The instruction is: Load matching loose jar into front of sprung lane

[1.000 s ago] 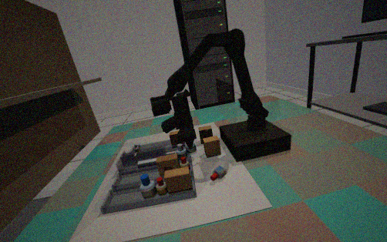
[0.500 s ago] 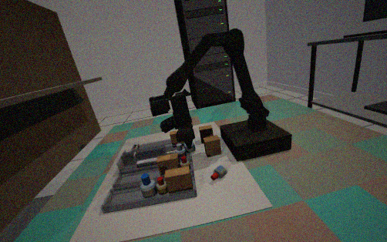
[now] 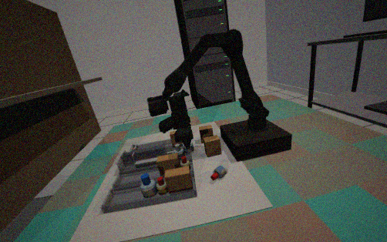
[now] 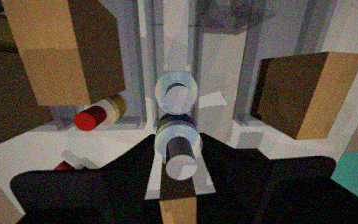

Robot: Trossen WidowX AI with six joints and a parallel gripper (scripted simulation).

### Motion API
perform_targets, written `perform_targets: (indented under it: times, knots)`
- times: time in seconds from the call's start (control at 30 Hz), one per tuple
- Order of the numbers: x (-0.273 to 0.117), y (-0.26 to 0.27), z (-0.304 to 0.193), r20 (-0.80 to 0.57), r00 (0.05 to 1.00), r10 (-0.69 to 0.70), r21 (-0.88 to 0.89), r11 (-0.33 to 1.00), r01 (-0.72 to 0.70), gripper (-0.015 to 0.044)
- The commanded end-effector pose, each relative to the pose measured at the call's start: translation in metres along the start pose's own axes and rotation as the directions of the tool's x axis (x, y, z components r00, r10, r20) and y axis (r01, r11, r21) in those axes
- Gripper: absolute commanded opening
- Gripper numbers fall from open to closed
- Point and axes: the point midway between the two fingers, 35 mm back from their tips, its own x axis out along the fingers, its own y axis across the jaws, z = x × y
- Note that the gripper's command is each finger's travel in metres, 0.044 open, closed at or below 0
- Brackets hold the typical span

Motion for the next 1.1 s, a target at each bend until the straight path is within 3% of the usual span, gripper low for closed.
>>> perform_targets:
  times: [0.0,1.07]
  knots:
    - [-0.002,0.000,0.009,0.023,1.000,-0.001,-0.003,1.000,0.002,0.0000]
    - [-0.005,0.000,0.022,0.025,1.000,-0.001,-0.003,1.000,0.002,0.0000]
